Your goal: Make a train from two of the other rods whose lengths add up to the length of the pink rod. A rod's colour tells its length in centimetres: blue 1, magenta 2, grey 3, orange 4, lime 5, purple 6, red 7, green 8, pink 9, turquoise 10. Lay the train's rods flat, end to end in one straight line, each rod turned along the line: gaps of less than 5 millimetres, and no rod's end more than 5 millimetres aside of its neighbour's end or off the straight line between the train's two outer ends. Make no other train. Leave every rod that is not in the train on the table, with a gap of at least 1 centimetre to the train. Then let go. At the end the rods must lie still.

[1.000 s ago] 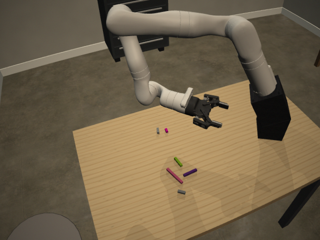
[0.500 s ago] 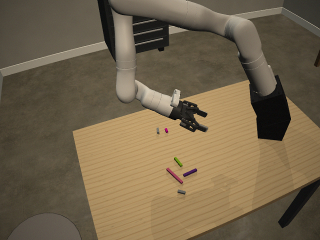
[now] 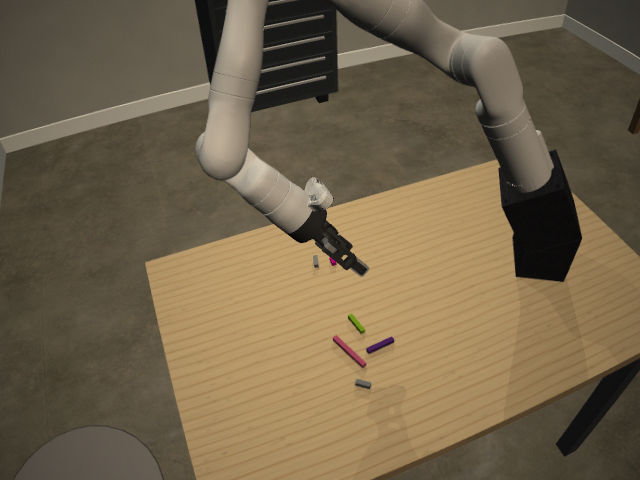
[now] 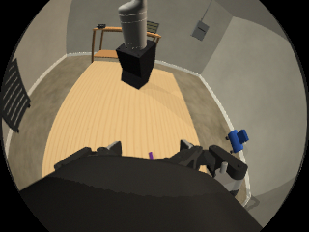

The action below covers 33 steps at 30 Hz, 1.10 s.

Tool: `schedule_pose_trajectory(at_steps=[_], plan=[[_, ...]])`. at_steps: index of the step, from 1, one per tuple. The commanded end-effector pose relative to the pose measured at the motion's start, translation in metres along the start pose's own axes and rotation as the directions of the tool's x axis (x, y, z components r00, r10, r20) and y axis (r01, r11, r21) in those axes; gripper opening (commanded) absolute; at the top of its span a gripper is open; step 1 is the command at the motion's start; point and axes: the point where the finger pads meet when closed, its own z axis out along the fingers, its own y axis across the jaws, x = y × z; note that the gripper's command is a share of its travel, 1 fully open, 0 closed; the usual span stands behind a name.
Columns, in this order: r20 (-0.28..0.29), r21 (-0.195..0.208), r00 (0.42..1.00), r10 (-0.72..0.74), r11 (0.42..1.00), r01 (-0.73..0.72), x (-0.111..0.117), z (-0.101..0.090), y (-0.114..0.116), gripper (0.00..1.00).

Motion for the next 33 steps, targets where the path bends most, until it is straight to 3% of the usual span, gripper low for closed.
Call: schedule_pose_trajectory(at_steps=[1, 6, 7, 9, 16, 22, 24, 26, 33], plan=[[0.112, 0.047, 0.988, -0.104, 0.994, 0.1, -0.021, -0.034, 0.018, 1.0], [0.216, 0.111, 0.954, -0.206, 0.976, 0.185, -0.042, -0.069, 0.034, 1.0], [0.207, 0.144, 0.951, -0.228, 0.969, 0.201, -0.042, -0.066, 0.021, 1.0], [0.207, 0.144, 0.951, -0.228, 0.969, 0.201, -0.042, -0.066, 0.021, 1.0], [0.094, 0.353, 0.918, -0.386, 0.875, 0.332, -0.037, -0.045, -0.07, 1.0], [-0.041, 0.484, 0.851, -0.523, 0.735, 0.475, -0.034, -0.038, -0.134, 1.0], [-0.084, 0.517, 0.83, -0.551, 0.688, 0.509, -0.033, -0.037, -0.154, 1.0], [-0.084, 0.517, 0.83, -0.551, 0.688, 0.509, -0.033, -0.037, -0.154, 1.0], [-0.288, 0.571, 0.697, -0.656, 0.467, 0.675, -0.028, -0.036, -0.217, 1.0]])
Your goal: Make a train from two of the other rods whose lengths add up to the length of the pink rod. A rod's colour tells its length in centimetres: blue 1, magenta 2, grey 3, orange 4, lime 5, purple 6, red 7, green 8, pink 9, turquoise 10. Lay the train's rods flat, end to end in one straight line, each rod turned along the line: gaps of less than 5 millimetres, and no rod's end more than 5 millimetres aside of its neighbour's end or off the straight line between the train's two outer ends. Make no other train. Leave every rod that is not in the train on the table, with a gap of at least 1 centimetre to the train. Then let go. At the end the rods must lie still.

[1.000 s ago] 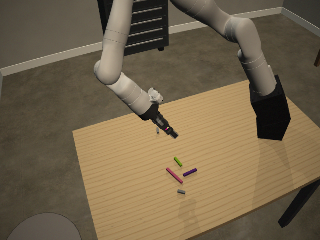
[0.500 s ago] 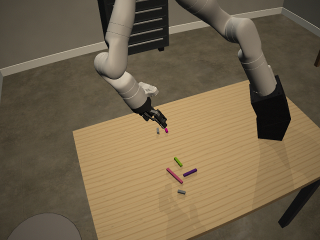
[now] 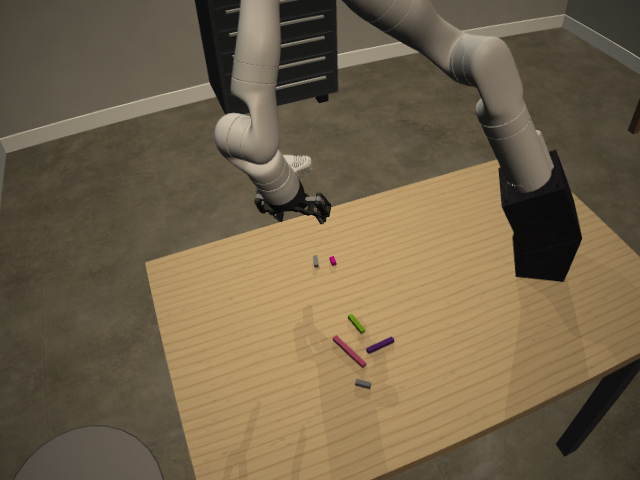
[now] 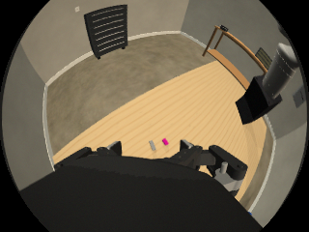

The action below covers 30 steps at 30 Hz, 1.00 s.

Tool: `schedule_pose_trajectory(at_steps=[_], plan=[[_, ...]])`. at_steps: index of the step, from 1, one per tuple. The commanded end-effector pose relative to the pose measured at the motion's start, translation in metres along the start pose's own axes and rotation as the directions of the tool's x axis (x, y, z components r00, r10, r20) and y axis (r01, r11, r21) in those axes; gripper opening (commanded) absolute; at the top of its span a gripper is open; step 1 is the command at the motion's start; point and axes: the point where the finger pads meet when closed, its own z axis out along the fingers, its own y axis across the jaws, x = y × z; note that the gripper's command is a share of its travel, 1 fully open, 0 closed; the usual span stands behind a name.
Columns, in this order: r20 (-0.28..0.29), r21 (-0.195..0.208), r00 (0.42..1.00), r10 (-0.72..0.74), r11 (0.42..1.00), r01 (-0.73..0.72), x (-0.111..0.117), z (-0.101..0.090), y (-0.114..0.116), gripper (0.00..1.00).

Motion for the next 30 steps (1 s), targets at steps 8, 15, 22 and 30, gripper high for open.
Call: schedule_pose_trajectory(at_steps=[8, 15, 22, 30], plan=[[-0.034, 0.042, 0.993, -0.11, 0.993, 0.112, 0.019, 0.019, -0.008, 1.0], [-0.044, 0.056, 0.988, -0.148, 0.987, 0.15, 0.024, 0.023, -0.012, 1.0], [-0.055, 0.069, 0.981, -0.185, 0.98, 0.188, 0.028, 0.027, -0.015, 1.0], [-0.065, 0.081, 0.973, -0.222, 0.971, 0.227, 0.032, 0.031, -0.019, 1.0]])
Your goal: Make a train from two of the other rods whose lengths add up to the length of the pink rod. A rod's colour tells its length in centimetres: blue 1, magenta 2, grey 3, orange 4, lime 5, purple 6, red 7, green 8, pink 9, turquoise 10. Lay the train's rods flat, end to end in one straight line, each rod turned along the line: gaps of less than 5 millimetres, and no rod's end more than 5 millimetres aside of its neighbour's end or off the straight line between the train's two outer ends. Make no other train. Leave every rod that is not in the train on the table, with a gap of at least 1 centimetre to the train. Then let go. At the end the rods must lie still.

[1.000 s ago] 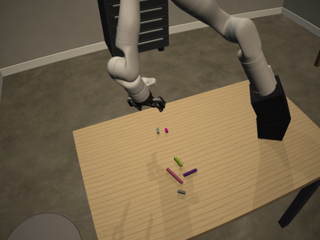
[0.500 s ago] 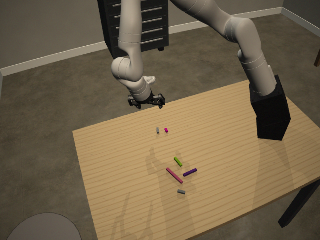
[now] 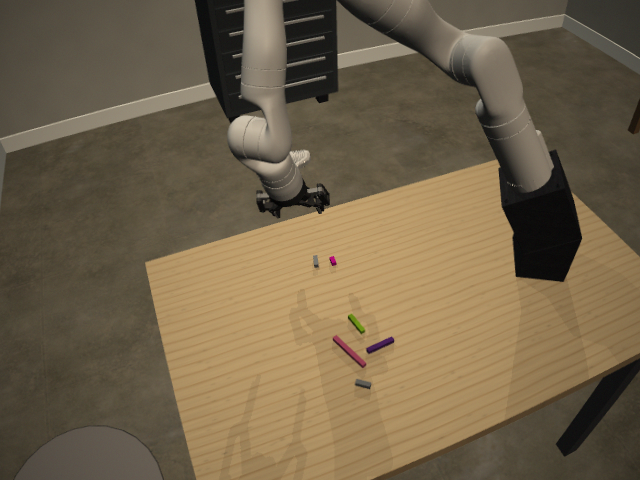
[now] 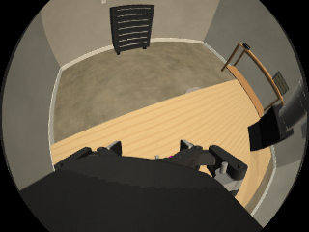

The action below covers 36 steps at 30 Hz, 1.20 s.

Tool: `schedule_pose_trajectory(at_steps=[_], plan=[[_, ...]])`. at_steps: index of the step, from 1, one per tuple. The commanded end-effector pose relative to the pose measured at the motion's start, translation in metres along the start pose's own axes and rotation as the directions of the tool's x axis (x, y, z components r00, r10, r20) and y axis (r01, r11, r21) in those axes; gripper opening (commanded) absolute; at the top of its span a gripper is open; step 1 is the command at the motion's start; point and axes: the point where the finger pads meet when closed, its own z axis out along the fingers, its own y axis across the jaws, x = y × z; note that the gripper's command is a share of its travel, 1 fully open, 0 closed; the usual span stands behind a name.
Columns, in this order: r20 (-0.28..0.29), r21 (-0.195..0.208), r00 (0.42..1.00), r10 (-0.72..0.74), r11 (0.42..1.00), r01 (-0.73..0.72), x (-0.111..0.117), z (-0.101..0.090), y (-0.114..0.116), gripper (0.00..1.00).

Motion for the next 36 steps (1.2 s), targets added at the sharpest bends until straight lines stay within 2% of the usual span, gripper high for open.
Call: schedule_pose_trajectory(at_steps=[1, 36], plan=[[-0.009, 0.003, 1.0, -0.028, 1.0, 0.028, 0.005, 0.006, 0.001, 1.0], [-0.038, 0.056, 0.983, -0.18, 0.982, 0.182, 0.019, 0.02, -0.008, 1.0]])
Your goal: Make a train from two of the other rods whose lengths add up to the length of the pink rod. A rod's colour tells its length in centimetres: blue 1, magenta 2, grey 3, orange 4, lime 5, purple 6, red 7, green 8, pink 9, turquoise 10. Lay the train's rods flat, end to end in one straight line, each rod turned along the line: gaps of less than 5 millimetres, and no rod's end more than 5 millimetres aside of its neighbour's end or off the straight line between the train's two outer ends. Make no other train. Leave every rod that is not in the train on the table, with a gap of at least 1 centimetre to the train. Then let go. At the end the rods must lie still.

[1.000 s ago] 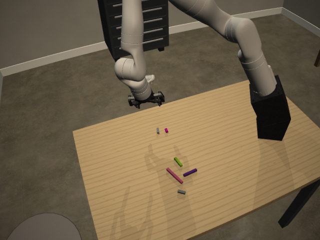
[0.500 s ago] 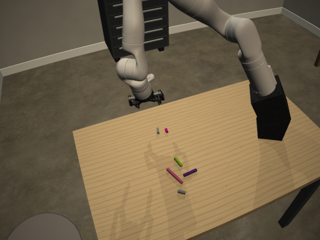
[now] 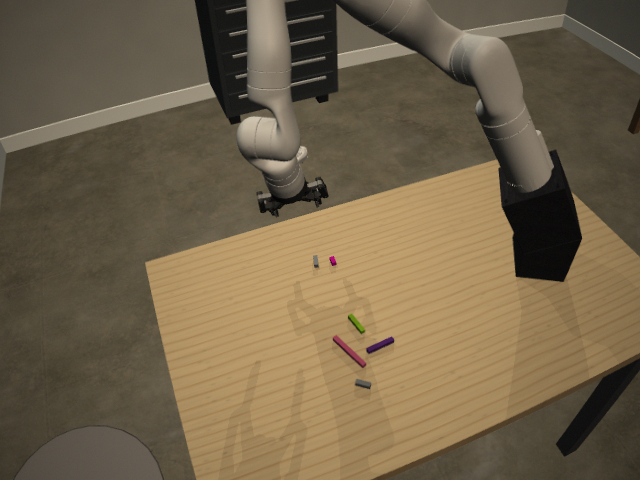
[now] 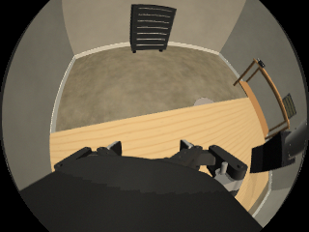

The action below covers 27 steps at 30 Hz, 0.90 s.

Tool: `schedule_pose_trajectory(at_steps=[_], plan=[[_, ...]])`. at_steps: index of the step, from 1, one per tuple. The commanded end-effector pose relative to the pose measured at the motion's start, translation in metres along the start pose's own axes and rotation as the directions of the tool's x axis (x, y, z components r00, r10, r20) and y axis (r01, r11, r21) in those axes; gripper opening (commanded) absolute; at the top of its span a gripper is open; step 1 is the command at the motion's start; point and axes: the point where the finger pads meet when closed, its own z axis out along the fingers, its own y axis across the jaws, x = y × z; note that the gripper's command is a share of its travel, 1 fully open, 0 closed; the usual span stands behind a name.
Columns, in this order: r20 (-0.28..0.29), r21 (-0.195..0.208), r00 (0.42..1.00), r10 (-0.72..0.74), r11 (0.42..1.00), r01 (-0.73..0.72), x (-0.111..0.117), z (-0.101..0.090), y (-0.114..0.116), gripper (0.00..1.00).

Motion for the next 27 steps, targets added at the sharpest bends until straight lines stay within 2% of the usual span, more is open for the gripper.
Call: schedule_pose_trajectory(at_steps=[1, 3, 4, 20, 21, 27], plan=[[-0.003, 0.003, 1.0, -0.013, 1.0, 0.013, 0.002, 0.003, 0.0, 1.0], [-0.002, 0.003, 1.0, -0.012, 1.0, 0.012, 0.002, 0.003, -0.001, 1.0], [-0.009, 0.01, 0.998, -0.056, 0.998, 0.056, 0.006, 0.007, 0.002, 1.0], [-0.014, 0.027, 0.996, -0.09, 0.996, 0.091, 0.008, 0.01, -0.002, 1.0], [-0.02, 0.032, 0.991, -0.134, 0.99, 0.135, 0.011, 0.014, 0.001, 1.0], [-0.019, 0.038, 0.991, -0.129, 0.991, 0.13, 0.011, 0.013, -0.003, 1.0]])
